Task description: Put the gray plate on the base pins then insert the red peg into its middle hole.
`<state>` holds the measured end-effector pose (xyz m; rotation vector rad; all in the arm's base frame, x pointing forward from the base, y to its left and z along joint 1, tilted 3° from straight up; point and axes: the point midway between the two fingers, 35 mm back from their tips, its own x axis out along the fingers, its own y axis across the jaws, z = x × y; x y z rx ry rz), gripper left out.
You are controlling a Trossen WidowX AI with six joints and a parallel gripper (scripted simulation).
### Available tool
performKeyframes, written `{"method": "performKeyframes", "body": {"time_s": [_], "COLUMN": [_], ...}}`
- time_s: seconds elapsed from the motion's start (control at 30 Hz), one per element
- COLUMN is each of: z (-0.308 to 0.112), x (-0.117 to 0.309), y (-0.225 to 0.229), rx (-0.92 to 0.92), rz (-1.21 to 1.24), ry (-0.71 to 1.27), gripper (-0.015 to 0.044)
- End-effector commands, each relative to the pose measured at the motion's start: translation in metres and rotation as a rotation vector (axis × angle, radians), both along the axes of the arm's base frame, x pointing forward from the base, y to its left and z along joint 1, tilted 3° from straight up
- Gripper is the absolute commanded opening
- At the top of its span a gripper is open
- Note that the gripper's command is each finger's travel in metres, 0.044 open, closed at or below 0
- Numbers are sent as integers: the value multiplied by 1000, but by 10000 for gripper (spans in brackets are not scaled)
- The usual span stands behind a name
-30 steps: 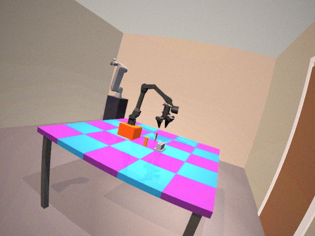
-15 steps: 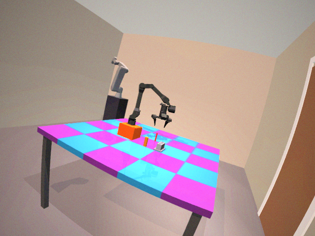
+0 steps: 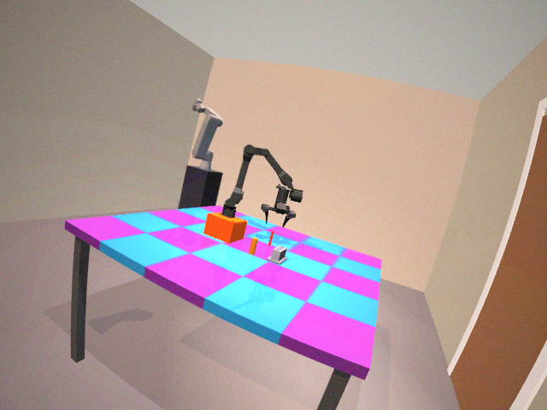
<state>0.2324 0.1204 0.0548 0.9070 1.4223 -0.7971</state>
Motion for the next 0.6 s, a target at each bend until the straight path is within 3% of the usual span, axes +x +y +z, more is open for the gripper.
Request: {"method": "performKeyframes", "body": {"time_s": [0.0, 0.57], "z": [-8, -35], "x": [0, 0], "y": [1, 3], "rx": [0, 0], "rz": [-5, -5], "ry": [-7, -6], "gripper": [440, 440]}}
